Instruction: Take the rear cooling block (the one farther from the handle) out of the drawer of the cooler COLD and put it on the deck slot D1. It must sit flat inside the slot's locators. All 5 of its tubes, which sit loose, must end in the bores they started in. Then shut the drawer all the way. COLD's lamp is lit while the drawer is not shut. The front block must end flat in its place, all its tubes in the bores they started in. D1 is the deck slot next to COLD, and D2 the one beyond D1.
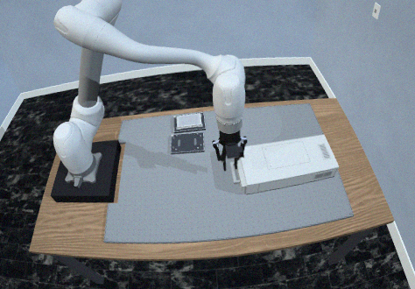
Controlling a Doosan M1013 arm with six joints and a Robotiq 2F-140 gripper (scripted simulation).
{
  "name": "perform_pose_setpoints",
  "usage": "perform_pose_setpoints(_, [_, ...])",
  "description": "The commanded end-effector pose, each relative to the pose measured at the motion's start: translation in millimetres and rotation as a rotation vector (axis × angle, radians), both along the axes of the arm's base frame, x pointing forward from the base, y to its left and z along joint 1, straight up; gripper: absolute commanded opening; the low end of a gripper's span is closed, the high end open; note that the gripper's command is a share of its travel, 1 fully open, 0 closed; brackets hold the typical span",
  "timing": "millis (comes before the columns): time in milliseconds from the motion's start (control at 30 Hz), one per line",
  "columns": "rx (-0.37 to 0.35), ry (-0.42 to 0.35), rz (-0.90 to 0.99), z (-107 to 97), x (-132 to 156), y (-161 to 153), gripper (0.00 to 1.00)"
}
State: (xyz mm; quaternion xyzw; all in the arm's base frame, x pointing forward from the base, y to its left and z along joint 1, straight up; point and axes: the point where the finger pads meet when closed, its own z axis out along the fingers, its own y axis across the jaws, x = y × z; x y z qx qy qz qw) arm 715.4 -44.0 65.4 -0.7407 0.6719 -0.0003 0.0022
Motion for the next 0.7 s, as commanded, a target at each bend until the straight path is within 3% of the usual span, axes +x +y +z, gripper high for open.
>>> perform_pose_setpoints(0, [0.000,-0.001,0.000,-3,0,0,0.34])
perform_pose_setpoints(667, [0.000,-0.001,0.000,-27,1,0,0.34])
